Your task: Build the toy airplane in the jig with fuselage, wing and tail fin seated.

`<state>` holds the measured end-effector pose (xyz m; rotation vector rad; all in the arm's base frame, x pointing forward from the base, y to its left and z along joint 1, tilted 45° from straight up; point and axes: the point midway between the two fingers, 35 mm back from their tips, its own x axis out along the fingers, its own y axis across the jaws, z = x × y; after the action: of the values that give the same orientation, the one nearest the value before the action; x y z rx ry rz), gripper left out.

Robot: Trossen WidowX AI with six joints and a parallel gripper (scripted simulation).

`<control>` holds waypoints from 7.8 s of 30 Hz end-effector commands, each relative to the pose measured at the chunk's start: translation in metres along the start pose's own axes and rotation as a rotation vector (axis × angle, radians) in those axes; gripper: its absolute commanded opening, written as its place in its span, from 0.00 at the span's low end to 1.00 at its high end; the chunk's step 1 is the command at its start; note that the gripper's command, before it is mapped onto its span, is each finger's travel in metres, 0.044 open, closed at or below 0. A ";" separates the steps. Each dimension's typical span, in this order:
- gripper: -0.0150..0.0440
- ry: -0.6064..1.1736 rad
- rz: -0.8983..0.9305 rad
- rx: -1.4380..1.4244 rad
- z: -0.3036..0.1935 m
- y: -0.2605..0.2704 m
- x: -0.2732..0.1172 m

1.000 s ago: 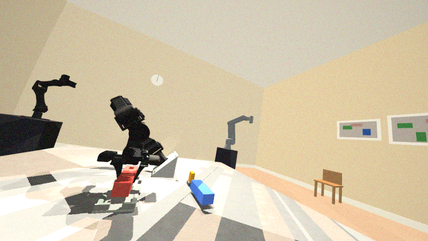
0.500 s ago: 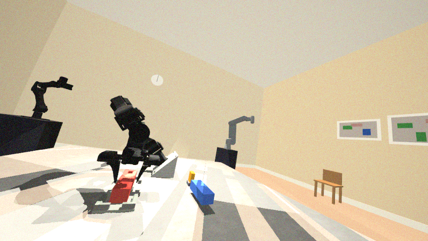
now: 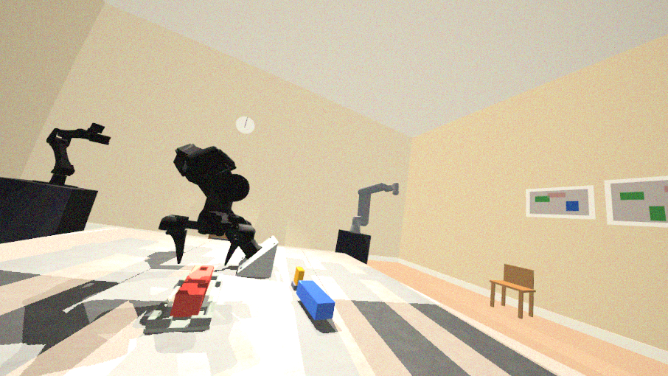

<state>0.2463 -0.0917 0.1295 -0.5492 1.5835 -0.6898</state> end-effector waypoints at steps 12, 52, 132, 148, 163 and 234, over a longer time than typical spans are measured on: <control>1.00 -0.011 0.000 0.021 0.003 0.002 -0.057; 1.00 -0.017 0.009 0.026 0.093 0.254 0.001; 0.25 -0.045 0.028 0.027 0.099 0.259 -0.036; 0.25 -0.016 0.011 0.022 0.092 0.253 -0.078; 0.25 -0.017 0.023 -0.227 0.095 0.206 -0.077; 0.25 -0.009 -0.010 -1.509 0.024 -0.002 -0.028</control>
<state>0.2781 -0.0721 0.1459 -1.5696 1.8783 0.6307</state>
